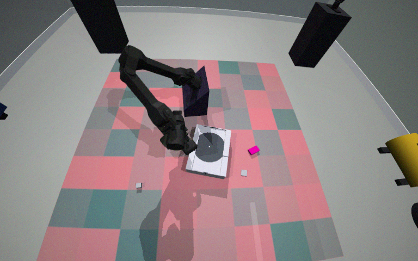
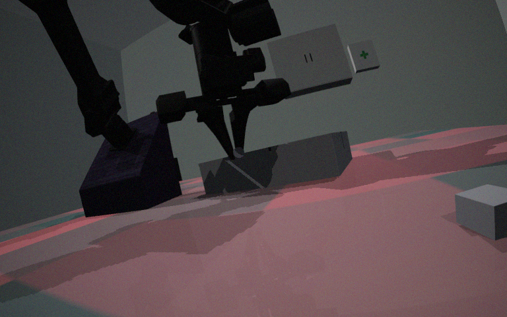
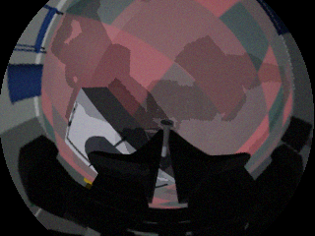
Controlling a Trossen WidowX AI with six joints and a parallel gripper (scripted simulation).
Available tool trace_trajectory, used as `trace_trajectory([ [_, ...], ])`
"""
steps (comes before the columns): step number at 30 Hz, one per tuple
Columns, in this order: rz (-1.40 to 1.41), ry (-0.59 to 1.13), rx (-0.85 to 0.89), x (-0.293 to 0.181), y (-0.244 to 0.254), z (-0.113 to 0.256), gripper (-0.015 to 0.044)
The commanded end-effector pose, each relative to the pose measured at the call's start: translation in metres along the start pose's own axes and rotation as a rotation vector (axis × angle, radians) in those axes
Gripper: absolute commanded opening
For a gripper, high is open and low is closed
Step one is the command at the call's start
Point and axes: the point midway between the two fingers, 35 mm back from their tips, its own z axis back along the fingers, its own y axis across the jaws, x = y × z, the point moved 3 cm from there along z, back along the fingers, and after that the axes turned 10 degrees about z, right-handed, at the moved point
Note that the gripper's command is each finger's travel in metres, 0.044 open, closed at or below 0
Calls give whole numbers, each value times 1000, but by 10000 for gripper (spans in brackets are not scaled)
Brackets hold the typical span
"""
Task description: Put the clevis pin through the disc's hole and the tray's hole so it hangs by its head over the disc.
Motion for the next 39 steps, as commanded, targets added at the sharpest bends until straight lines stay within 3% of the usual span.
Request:
trace_trajectory([
  [1, 5, -1, -6, -2, -1, -8, 0],
  [39, 5, -3, -8, -2, -1, -55, 0],
])
